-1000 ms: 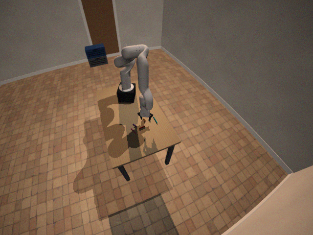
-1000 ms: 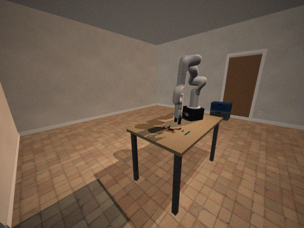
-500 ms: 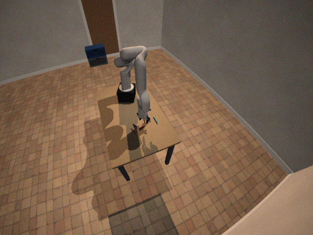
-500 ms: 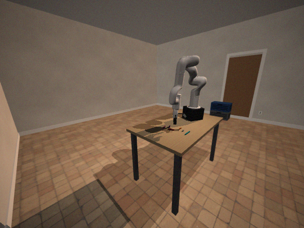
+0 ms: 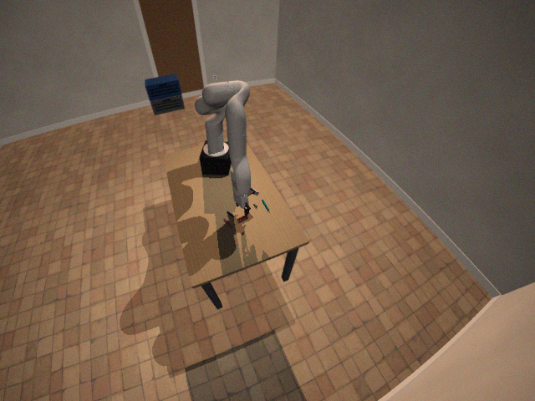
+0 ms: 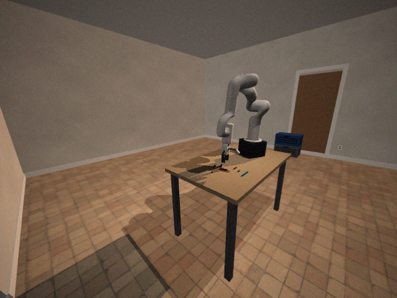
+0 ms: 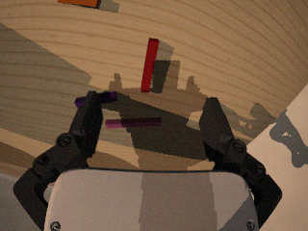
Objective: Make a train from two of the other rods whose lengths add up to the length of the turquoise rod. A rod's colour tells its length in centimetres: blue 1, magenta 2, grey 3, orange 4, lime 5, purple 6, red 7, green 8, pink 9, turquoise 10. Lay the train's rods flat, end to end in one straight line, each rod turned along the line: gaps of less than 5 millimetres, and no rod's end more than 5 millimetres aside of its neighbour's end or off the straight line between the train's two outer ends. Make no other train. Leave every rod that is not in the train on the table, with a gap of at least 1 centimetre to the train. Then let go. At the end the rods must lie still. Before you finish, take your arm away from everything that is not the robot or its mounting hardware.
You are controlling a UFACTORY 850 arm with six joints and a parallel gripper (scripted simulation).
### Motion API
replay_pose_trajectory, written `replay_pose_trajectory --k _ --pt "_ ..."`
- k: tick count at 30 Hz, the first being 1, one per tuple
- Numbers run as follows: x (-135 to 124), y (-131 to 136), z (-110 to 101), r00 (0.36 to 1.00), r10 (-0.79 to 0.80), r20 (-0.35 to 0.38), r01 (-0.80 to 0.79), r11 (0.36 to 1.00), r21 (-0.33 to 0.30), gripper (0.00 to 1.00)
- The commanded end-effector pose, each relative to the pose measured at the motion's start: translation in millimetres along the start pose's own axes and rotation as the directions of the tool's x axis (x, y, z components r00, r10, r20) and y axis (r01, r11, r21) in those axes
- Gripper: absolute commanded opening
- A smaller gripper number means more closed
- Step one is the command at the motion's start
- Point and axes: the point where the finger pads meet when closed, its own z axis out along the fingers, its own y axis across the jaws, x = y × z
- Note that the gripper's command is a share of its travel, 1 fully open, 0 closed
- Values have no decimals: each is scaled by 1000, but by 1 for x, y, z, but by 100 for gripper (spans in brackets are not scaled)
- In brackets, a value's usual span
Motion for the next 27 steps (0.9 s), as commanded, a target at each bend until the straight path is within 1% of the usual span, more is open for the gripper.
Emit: replay_pose_trajectory --k 1,3,4,27 --pt "-8 2 1 995 99 -20 -96 991 91 100" --pt "-8 2 1 995 101 -20 -99 991 91 100" --pt "-8 2 1 995 101 -20 -99 991 91 24" --pt "-8 2 1 995 101 -20 -99 991 91 24"
